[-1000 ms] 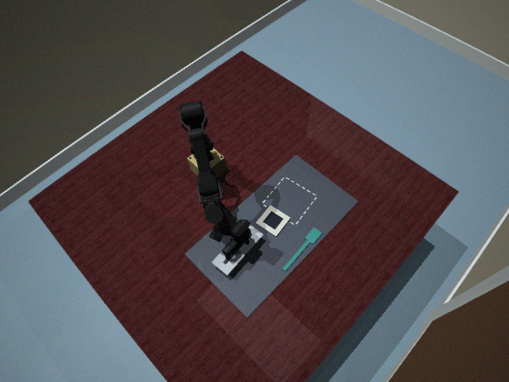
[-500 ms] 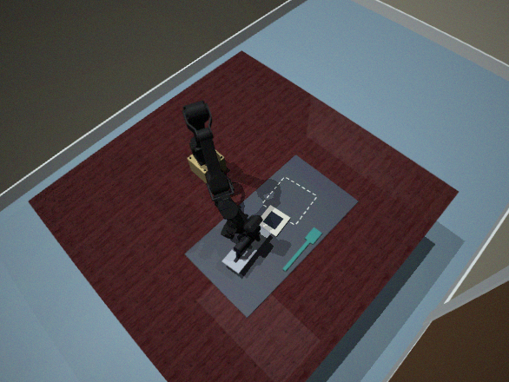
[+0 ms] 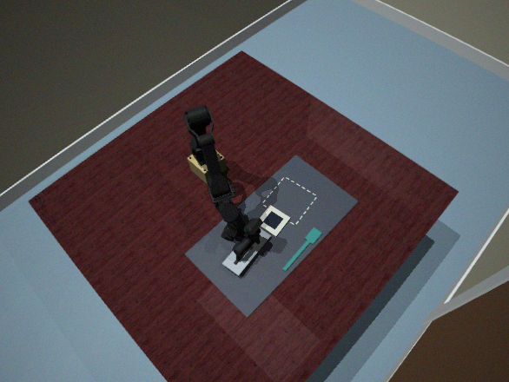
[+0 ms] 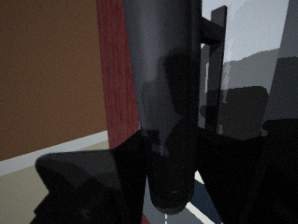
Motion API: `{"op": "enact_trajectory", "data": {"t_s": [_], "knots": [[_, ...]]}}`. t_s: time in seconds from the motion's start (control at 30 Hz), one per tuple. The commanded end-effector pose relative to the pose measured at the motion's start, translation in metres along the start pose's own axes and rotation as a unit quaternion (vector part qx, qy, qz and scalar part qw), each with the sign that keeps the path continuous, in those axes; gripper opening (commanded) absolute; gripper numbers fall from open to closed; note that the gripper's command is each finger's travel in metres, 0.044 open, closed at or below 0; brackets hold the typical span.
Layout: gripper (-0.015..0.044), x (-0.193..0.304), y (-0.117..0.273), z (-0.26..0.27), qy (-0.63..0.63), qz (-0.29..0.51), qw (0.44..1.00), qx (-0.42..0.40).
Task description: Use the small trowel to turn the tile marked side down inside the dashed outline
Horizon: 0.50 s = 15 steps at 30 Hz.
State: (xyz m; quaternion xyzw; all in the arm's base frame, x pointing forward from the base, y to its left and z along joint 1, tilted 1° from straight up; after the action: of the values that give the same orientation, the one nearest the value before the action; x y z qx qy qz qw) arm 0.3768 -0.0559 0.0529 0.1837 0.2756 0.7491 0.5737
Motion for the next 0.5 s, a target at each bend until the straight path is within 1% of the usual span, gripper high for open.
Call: {"op": "enact_trajectory", "data": {"t_s": [0.0,0.47], "knots": [[0.0000,-0.001,-0.003,-0.002,0.005,-0.004,1.000,-0.005],[0.0000,0.001,-0.013,-0.015,0.005,-0.004,1.000,-0.004]]}}
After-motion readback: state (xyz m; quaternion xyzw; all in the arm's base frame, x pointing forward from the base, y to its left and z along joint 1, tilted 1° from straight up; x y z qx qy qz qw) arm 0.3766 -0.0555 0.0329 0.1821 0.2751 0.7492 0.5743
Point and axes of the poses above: the point midway between the two fingers, 35 mm back from their tips, its own y axis back along the fingers, its own z axis across the jaws, x = y × z, the point moved 5 cm from there along y, back along the fingers, and after that the axes turned 4 degrees about -y, right-handed, at the moved point
